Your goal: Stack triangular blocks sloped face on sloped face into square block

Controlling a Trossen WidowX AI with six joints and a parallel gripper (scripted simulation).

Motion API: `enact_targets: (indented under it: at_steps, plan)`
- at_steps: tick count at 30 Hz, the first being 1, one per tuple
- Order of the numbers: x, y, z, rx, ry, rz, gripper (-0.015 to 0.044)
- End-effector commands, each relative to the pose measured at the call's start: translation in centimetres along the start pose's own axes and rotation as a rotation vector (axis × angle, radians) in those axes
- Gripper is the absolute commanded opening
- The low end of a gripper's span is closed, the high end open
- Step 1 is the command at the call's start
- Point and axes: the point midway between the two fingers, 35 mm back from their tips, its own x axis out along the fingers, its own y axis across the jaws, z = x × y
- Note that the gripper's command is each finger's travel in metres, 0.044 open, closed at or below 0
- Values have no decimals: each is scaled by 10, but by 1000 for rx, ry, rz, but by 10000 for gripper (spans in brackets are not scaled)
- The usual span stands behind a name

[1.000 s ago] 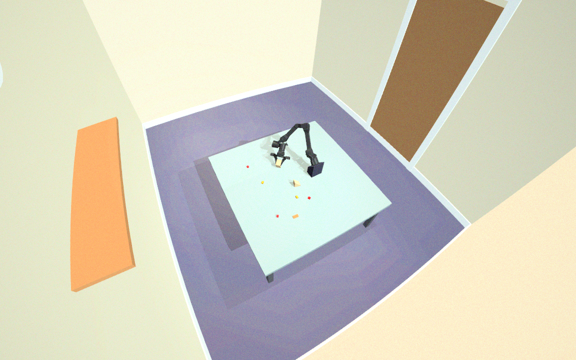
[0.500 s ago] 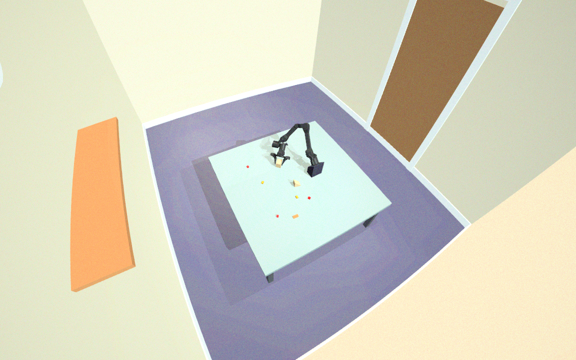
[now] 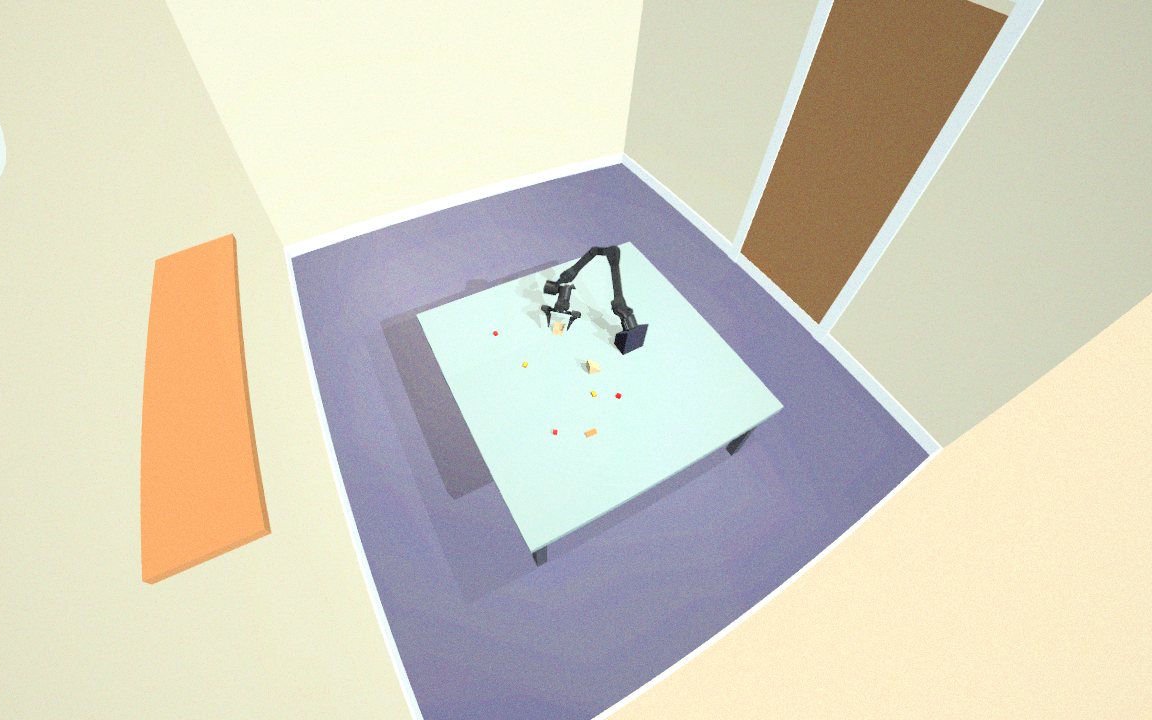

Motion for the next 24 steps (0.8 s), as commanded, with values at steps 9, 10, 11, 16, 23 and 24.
enact_targets:
  at_steps: [9,10,11,16,23,24]
  plan:
    - [-47,0,65,7,15,13,440]
    - [-40,6,62,56,82,70,440]
    - [-32,12,58,107,169,129,440]
    - [-16,30,43,220,671,248,440]
    - [-14,5,61,64,1156,-33,440]
    - [-14,2,64,43,1176,-63,440]
